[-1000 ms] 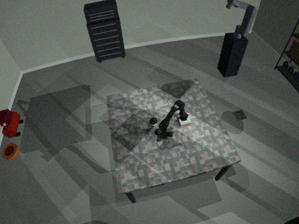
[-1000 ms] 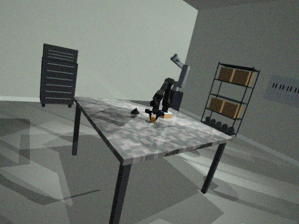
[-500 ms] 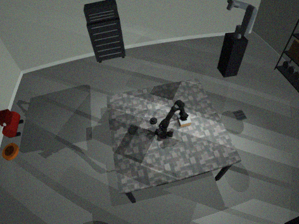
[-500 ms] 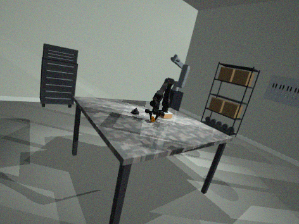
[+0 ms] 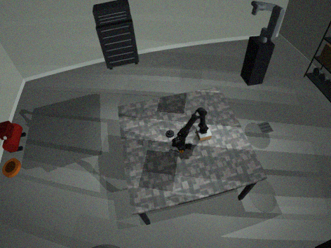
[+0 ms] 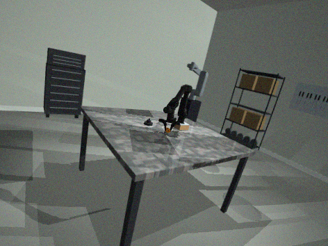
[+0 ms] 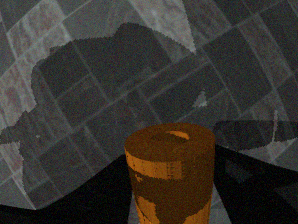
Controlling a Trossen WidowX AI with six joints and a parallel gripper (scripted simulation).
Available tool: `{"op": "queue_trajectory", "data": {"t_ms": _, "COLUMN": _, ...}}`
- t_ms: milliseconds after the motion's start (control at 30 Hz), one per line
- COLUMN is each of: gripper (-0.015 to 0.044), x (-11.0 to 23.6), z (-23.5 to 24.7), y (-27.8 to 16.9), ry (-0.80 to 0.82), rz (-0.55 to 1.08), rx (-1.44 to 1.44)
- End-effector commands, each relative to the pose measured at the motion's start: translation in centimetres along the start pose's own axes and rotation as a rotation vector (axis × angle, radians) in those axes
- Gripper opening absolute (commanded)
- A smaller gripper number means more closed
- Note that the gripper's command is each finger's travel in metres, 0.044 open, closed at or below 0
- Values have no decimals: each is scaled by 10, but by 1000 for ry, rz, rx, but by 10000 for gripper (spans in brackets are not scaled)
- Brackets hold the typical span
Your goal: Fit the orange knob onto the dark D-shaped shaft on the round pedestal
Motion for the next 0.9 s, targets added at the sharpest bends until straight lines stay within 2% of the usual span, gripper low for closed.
{"op": "queue_trajectory", "data": {"t_ms": 0, "gripper": 179, "x": 3, "z": 0, "y": -6, "ry": 10, "rz": -66, "rx": 6}}
{"op": "queue_trajectory", "data": {"t_ms": 867, "gripper": 179, "x": 11, "z": -6, "y": -42, "ry": 68, "rz": -477, "rx": 5}}
Point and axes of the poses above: the point midway between the two fingers, 35 mm back from their tips, its own x axis back along the fingers, its own z axis across the jaws, y = z × x, the point moved 3 cm from there along x, back along the fingers, and after that the axes turned 8 degrees about -x, right-handed, at the moved point
